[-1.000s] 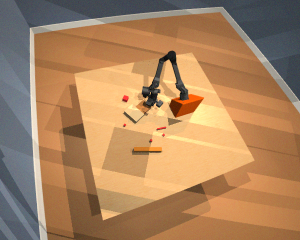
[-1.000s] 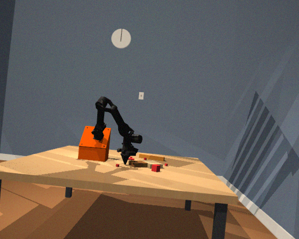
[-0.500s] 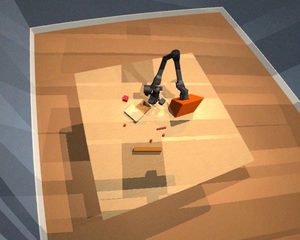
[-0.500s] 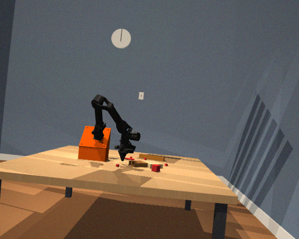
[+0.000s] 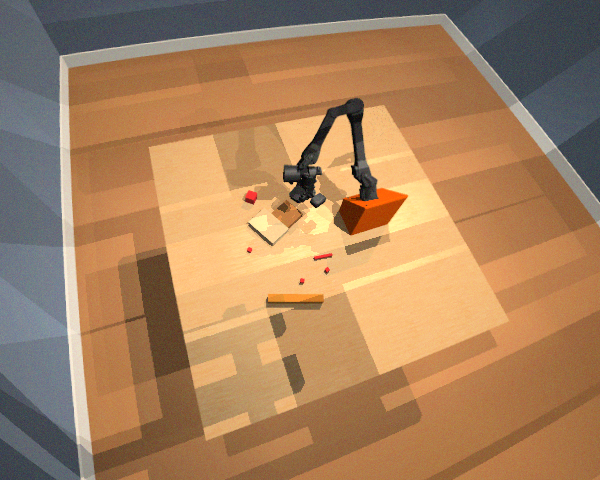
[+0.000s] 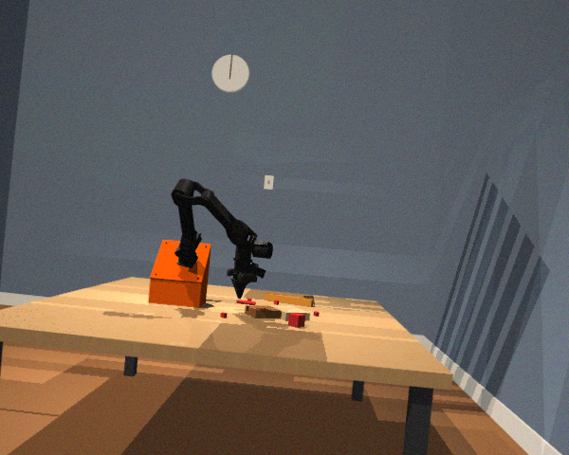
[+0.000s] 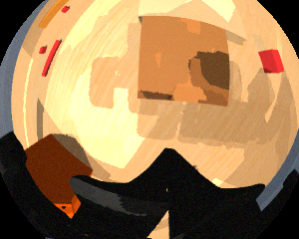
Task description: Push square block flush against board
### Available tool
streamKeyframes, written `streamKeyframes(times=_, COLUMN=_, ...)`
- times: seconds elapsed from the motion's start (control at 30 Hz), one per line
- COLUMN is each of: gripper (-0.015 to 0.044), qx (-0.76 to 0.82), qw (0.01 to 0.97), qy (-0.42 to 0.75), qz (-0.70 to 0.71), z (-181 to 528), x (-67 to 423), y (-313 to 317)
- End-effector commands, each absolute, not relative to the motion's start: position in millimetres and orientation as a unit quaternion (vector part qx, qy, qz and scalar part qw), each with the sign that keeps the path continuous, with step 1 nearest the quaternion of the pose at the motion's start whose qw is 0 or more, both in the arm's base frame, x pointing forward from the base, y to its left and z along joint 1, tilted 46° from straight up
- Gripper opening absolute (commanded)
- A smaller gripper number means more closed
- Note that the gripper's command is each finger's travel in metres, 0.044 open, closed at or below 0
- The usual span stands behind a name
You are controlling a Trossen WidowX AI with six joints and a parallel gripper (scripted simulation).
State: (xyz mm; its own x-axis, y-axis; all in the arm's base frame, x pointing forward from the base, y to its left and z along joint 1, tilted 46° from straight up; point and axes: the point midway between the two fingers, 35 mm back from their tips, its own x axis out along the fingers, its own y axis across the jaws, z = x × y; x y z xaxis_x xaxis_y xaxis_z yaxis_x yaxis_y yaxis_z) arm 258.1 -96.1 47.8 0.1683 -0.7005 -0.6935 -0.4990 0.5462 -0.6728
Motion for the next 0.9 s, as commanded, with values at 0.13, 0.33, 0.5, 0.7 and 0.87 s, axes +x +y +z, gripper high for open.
streamKeyframes(times=0.13, gripper=0.0000, qx=-0.390, qw=0.659, qy=0.623, qz=-0.163, z=57, x=282, y=-96)
streamKeyframes(times=0.33, gripper=0.0000, qx=-0.320, qw=0.695, qy=0.602, qz=-0.227, z=63, x=300, y=-96)
streamKeyframes(times=0.5, gripper=0.0000, qx=-0.258, qw=0.720, qy=0.580, qz=-0.278, z=67, x=315, y=-96)
streamKeyframes(times=0.7, gripper=0.0000, qx=-0.182, qw=0.743, qy=0.548, qz=-0.337, z=72, x=333, y=-96)
streamKeyframes(times=0.87, gripper=0.0000, qx=-0.118, qw=0.756, qy=0.517, qz=-0.384, z=75, x=347, y=-96)
